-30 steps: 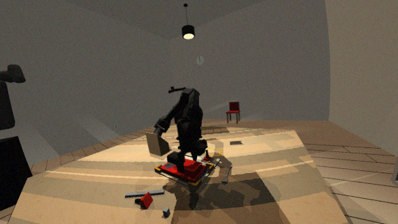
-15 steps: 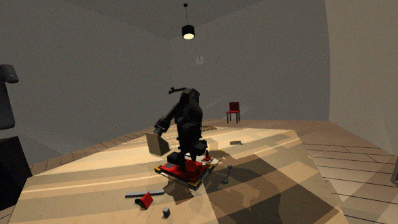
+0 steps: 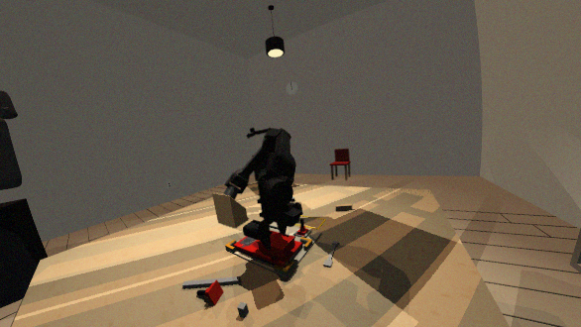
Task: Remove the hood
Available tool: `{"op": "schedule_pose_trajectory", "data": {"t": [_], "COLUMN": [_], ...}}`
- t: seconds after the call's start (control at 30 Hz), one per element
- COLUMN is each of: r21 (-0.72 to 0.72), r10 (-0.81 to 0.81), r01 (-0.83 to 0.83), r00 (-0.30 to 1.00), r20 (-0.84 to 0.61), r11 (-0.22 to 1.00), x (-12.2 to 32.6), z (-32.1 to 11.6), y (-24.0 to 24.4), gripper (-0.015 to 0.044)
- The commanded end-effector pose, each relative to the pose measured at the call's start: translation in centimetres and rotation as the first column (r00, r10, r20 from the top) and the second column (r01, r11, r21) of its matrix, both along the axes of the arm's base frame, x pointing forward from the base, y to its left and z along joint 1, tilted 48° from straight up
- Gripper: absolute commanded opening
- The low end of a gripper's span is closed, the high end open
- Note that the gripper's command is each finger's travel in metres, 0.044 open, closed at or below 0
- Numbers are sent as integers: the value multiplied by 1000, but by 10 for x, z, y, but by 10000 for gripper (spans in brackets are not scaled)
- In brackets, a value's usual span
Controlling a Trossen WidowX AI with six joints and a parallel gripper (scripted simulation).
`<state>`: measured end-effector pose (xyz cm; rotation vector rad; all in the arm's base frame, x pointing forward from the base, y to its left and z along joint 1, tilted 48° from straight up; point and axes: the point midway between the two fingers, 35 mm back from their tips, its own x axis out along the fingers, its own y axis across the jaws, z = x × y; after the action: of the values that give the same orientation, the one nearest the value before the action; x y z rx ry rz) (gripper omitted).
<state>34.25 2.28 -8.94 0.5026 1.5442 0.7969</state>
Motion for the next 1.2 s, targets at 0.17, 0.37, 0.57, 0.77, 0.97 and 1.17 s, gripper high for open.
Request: {"op": "schedule_pose_trajectory", "data": {"t": [0.17,0.37,0.57,0.77,0.97,1.17], "r21": [-5,-6,-6,-6,-6,-7], "r10": [2,2,2,2,2,2], "r01": [-2,-2,-2,-2,-2,-2], "r00": [1000,1000,1000,1000,1000,1000], "r20": [4,4,4,3,3,3], "r11": [1000,1000,1000,1000,1000,1000], "x": [1,2,3,3,3,6], "z": [5,8,10,13,16,24], "y": [-6,-8,-11,-14,-17,-26], "gripper": [0,0,0,0,0,0]}}
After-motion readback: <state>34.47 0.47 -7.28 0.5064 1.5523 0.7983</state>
